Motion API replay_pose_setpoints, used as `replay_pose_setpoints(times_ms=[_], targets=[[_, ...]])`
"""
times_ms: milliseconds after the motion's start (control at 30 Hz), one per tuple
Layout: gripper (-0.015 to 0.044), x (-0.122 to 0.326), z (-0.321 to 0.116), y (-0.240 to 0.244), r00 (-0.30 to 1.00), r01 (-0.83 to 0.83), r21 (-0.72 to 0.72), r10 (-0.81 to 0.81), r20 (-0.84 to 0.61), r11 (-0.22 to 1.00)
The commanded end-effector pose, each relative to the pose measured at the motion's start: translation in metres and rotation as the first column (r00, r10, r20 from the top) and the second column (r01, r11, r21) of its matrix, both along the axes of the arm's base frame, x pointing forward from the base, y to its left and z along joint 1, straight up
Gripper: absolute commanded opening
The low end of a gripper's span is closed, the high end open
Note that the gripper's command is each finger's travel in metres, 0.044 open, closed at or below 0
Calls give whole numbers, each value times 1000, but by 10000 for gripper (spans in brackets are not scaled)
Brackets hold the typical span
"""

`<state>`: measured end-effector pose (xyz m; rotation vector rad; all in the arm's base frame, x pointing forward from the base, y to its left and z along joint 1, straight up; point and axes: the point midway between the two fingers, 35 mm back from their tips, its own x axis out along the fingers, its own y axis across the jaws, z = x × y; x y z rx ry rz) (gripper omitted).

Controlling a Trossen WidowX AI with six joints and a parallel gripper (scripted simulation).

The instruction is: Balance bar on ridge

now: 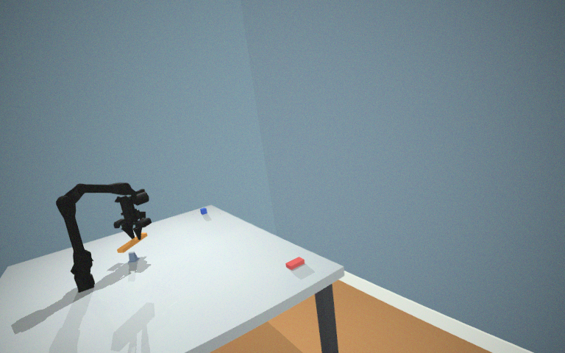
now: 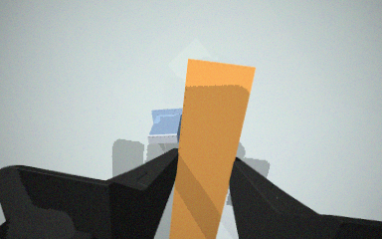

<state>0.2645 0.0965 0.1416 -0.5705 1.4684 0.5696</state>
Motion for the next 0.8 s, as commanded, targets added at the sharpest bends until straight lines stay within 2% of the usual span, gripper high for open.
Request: replay_pose_setpoints(times_ms=[0, 267, 767], targets=[[0, -6, 0, 14, 997, -76, -1, 76, -1, 997], [0, -19, 1, 38, 981, -193, -1, 193, -1, 981], [0, -22, -16, 43, 980, -200, -1, 200, -1, 980]])
